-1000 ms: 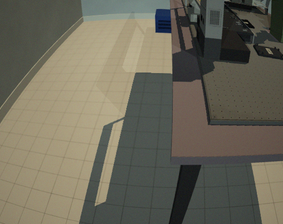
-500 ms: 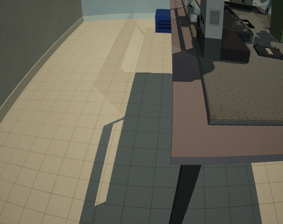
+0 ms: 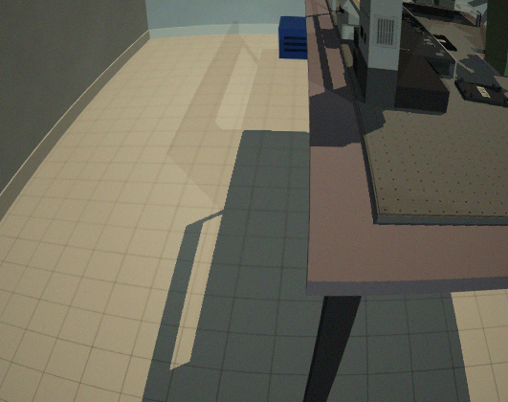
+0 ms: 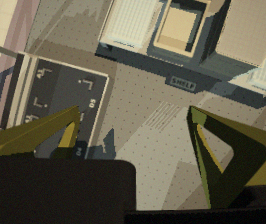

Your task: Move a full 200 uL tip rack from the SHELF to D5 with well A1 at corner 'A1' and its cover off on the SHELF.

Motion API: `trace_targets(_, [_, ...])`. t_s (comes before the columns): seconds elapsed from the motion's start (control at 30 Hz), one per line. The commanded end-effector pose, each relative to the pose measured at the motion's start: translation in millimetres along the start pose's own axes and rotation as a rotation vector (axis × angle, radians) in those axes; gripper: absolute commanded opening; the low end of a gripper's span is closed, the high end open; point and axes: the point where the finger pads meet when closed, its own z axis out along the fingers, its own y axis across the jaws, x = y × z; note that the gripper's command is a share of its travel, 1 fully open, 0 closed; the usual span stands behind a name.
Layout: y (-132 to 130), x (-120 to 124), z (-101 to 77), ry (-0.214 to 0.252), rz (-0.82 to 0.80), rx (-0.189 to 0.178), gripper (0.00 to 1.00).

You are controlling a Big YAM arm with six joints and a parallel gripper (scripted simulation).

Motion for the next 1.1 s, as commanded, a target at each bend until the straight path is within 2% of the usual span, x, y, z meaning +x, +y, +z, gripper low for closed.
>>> trace_targets(0.0, [9.9, 3.3, -13.8, 0.006, -0.079, -0.019, 1.00])
trace_targets(0.1, [16.5, 13.8, -22.3, 0.032, -0.132, -0.032, 1.00])
trace_targets(0.17, [23.6, 10.8, -30.2, 0.032, -0.163, -0.044, 1.00])
trace_targets(0.3, [29.7, 34.9, -39.2, 0.083, -0.238, -0.056, 1.00])
trace_targets(0.37, [36.7, 33.2, -47.0, 0.086, -0.269, -0.068, 1.00])
trace_targets(0.43, [36.7, 33.2, -47.0, 0.086, -0.269, -0.068, 1.00])
trace_targets(0.53, [43.8, 42.9, -55.8, 0.110, -0.321, -0.081, 1.00])
trace_targets(0.73, [65.0, 43.9, -79.2, 0.126, -0.413, -0.117, 1.00])
trace_targets(0.93, [80.4, 64.2, -97.2, 0.176, -0.506, -0.145, 1.00])
trace_targets(1.0, [80.4, 64.2, -97.2, 0.176, -0.506, -0.145, 1.00])
trace_targets(1.03, [75.9, 85.3, -92.8, 0.221, -0.534, -0.135, 1.00])
trace_targets(1.07, [82.9, 78.9, -99.0, 0.213, -0.538, -0.146, 1.00])
